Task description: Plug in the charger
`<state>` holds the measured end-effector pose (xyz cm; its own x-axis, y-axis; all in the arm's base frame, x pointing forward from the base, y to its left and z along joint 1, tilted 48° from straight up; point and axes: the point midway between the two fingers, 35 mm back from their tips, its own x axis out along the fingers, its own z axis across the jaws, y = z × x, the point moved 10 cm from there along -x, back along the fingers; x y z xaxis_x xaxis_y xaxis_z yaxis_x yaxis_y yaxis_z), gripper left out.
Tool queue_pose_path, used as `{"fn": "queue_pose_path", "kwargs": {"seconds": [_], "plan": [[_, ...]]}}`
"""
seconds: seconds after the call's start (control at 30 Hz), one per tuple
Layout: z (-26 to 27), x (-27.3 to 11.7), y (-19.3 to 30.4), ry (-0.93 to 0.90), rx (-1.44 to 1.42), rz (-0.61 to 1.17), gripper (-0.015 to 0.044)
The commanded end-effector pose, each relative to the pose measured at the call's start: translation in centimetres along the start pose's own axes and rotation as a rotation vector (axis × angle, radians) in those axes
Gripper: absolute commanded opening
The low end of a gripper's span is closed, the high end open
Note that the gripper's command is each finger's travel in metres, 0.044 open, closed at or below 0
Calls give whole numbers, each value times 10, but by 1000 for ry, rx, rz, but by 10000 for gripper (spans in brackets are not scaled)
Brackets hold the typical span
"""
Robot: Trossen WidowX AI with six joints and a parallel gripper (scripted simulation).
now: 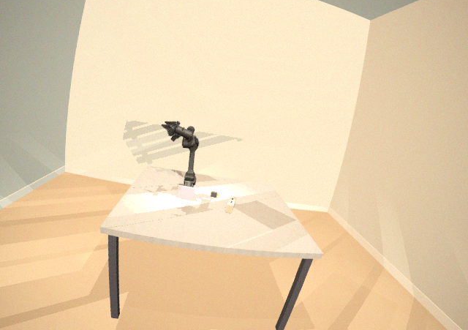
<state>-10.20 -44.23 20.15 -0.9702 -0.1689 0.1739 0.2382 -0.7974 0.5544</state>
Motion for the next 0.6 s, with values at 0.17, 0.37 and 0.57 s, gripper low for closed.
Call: {"fn": "queue_pose_path", "kwargs": {"seconds": [0.17, 0.37, 0.57], "plan": [[-3, -21, 12, 62, -166, 117, 440], [-8, -51, 26, 135, -383, 286, 440], [-12, -84, 35, 195, -595, 468, 440]]}}
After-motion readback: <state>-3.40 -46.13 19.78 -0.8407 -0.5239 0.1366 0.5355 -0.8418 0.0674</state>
